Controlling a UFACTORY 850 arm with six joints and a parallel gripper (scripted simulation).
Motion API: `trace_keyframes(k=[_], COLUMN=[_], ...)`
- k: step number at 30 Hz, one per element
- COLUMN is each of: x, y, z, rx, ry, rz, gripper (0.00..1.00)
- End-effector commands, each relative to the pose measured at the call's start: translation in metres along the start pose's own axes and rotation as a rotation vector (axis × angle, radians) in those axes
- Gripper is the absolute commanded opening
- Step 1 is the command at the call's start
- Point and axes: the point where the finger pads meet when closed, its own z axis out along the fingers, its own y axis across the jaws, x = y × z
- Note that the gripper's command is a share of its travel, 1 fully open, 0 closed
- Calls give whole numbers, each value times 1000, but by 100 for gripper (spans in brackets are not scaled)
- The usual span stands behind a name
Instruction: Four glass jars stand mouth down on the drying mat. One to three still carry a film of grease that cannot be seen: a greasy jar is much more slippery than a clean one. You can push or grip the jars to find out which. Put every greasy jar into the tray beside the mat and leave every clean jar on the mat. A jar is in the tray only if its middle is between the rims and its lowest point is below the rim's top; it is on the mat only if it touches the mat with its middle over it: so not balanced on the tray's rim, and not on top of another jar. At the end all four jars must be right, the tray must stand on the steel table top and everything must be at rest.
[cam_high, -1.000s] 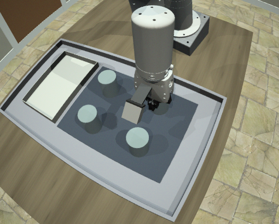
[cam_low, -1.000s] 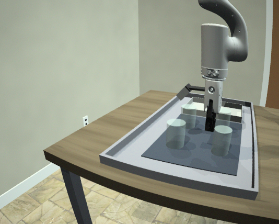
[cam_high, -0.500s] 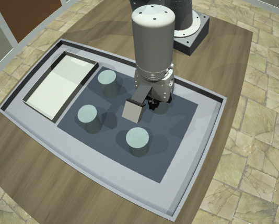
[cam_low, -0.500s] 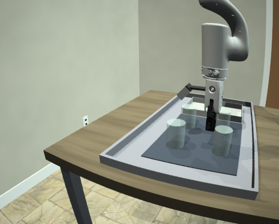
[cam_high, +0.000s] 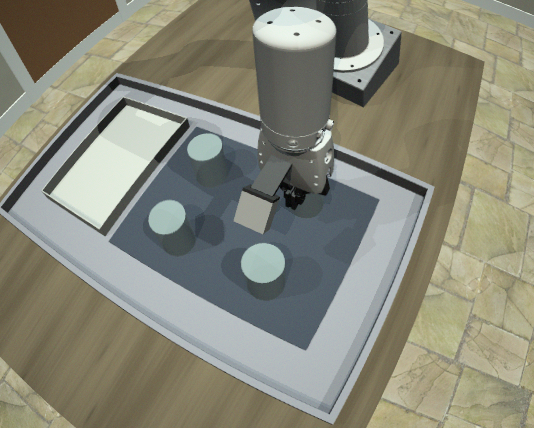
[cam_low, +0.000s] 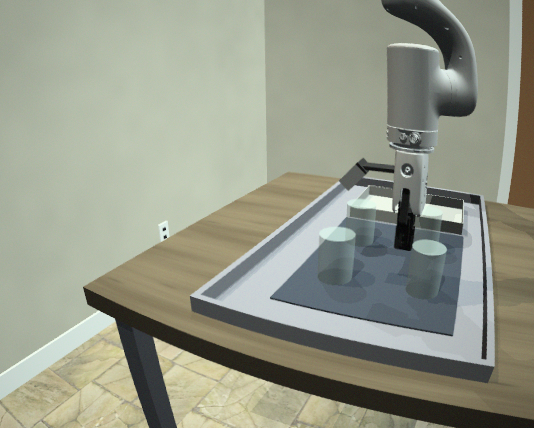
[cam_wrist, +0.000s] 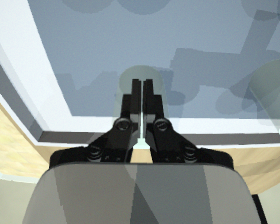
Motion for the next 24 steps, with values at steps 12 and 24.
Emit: trace_keyframes(k=[12,24], x=[17,24], y=[0,0], z=[5,7], rx=[0,0], ry=[1,1], rz=[0,0], gripper=[0,0])
